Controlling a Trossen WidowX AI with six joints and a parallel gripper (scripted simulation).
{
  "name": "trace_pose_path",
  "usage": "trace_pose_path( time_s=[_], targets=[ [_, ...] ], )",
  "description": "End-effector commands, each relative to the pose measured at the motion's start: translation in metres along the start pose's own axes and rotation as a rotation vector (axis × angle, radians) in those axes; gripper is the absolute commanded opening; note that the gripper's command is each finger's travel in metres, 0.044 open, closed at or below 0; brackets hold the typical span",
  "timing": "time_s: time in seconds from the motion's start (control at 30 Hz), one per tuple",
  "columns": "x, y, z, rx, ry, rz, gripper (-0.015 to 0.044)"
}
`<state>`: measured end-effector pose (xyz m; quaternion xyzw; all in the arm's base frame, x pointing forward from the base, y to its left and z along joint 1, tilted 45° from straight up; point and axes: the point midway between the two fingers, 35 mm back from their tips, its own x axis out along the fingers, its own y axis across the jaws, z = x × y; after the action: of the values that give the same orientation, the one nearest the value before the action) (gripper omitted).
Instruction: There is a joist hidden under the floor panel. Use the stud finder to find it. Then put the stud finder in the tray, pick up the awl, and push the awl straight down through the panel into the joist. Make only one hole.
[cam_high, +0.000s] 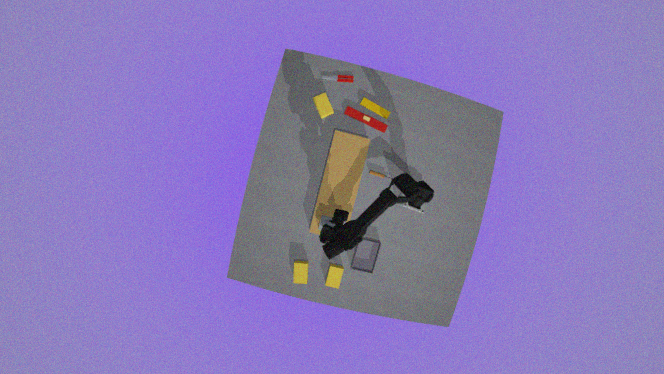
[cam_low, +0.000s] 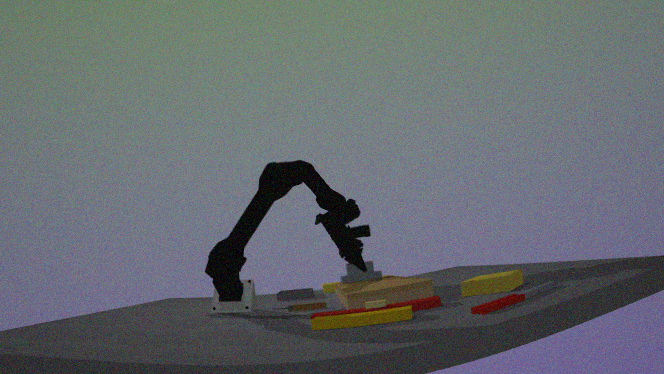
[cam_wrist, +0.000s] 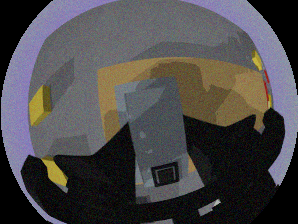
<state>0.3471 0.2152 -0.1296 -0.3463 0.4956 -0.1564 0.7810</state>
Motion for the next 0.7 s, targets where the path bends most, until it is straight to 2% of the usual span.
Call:
trace_pose_path(
  time_s=[0.0, 0.67],
  targets=[
    [0.000, 0.001, 0.000, 0.001, 0.001, 0.002, 0.0000],
    [0.001, -0.058, 0.000, -0.001, 0.002, -0.001, 0.0000]
  ],
)
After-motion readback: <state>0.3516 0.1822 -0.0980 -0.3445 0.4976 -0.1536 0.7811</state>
